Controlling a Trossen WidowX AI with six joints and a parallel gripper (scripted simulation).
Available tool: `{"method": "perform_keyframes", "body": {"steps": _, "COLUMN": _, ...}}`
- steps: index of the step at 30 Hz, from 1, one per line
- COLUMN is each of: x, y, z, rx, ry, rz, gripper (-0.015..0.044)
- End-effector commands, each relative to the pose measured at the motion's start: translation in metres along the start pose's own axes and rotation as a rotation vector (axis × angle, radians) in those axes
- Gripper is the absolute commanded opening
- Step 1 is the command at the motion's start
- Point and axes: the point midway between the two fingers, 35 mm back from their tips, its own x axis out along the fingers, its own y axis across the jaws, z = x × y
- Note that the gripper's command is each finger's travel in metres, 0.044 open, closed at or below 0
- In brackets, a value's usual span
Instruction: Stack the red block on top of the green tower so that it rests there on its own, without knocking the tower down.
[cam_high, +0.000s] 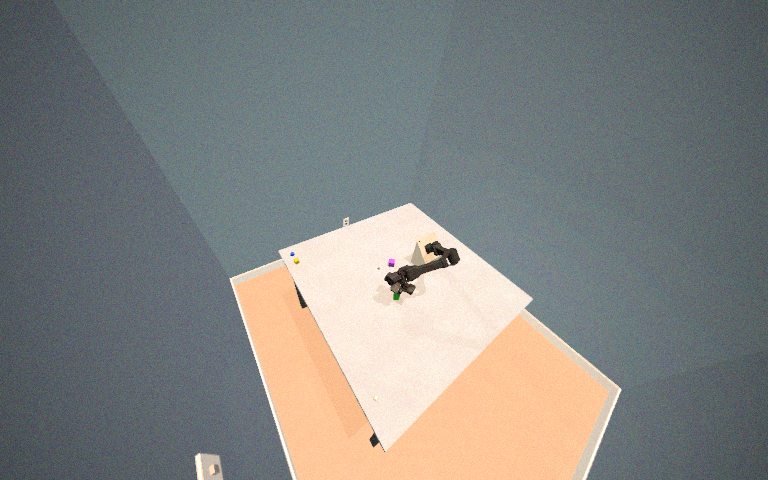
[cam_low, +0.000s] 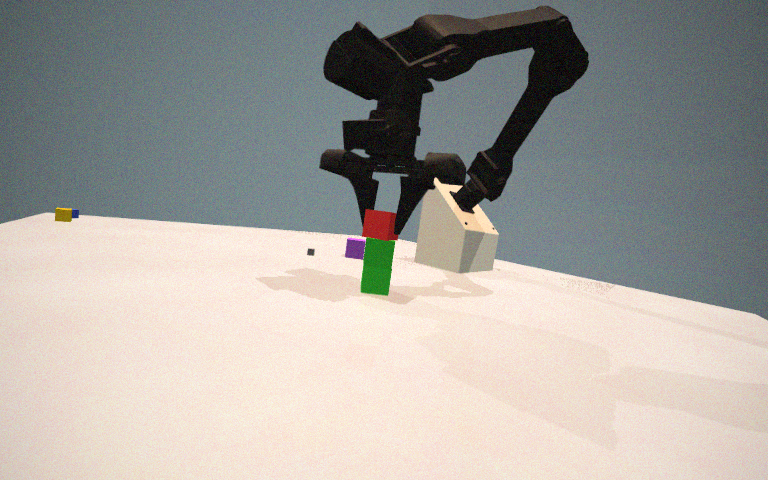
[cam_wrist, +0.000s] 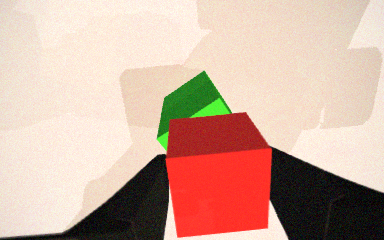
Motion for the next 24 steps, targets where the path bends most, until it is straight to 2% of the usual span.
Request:
{"method": "perform_keyframes", "body": {"steps": 1, "x": 0.0012, "y": 0.0002, "z": -0.0002, "rx": 0.001, "ry": 0.001, "rz": 0.0, "gripper": 0.0315}}
{"method": "perform_keyframes", "body": {"steps": 6, "x": 0.0012, "y": 0.0002, "z": -0.0002, "rx": 0.001, "ry": 0.001, "rz": 0.0, "gripper": 0.044}}
{"method": "perform_keyframes", "body": {"steps": 24, "x": 0.0012, "y": 0.0002, "z": -0.0002, "rx": 0.001, "ry": 0.001, "rz": 0.0, "gripper": 0.044}}
